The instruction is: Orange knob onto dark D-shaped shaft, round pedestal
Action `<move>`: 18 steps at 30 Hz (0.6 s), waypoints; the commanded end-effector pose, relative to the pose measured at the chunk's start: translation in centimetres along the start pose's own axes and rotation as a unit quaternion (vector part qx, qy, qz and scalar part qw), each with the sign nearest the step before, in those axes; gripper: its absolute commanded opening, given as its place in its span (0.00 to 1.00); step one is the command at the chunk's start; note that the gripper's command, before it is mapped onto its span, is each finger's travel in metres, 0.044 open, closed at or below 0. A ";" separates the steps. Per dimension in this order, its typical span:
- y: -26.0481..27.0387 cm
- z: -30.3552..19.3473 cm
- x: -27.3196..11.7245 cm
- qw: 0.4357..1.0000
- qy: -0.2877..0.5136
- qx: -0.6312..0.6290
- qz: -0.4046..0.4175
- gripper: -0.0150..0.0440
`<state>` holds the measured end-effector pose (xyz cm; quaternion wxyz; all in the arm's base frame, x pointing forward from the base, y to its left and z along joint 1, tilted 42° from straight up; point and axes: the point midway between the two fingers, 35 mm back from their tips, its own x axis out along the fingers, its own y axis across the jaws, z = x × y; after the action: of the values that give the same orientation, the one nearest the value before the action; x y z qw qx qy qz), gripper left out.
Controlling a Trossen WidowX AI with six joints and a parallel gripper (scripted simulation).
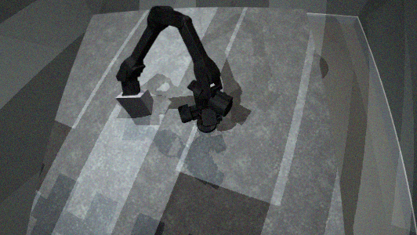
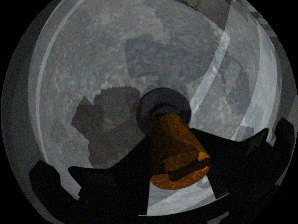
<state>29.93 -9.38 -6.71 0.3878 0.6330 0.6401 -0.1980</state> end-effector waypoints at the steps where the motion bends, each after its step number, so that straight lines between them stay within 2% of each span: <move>1: 0.2 0.2 0.0 1.000 -0.001 0.031 0.001 0.25; 18: 0.1 0.0 -0.1 1.000 -0.001 0.031 0.000 0.25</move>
<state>29.85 -9.22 -6.89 0.3677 0.6439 0.6349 -0.2170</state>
